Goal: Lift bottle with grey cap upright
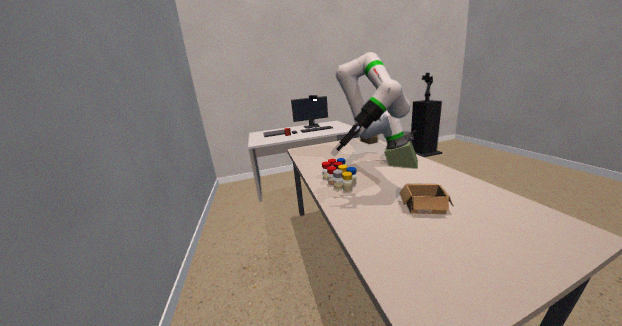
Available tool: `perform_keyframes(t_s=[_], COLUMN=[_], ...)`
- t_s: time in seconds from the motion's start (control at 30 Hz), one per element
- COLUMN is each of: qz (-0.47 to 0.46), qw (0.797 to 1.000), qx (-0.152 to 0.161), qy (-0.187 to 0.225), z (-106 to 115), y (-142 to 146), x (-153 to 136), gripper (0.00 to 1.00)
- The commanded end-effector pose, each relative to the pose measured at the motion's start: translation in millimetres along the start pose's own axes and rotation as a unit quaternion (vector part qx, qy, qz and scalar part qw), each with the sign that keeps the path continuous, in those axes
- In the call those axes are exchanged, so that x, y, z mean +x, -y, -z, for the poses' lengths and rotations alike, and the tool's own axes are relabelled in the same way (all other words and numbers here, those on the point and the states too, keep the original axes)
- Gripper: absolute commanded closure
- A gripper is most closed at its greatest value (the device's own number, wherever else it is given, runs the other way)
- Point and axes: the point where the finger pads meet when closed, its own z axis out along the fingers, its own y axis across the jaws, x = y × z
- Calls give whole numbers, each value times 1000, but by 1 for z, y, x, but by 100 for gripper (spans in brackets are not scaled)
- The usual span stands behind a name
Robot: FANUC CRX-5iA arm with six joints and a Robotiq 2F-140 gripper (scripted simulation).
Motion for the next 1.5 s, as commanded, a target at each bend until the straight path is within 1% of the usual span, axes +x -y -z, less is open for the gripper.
perform_keyframes(t_s=[0.0, 0.27, 0.5, 0.83, 1.47], qz=[-3, -11, -11, -24, -24], qw=[1000, 992, 992, 971, 971], qx=[-15, -80, -80, -121, -121], qy=[18, 93, 93, 206, 205], z=[-4, -20, -20, -16, -16], y=[-21, -108, -108, -199, -198], x=[2, 7, 7, -18, -18], gripper=[49, 49, 49, 49, 49])
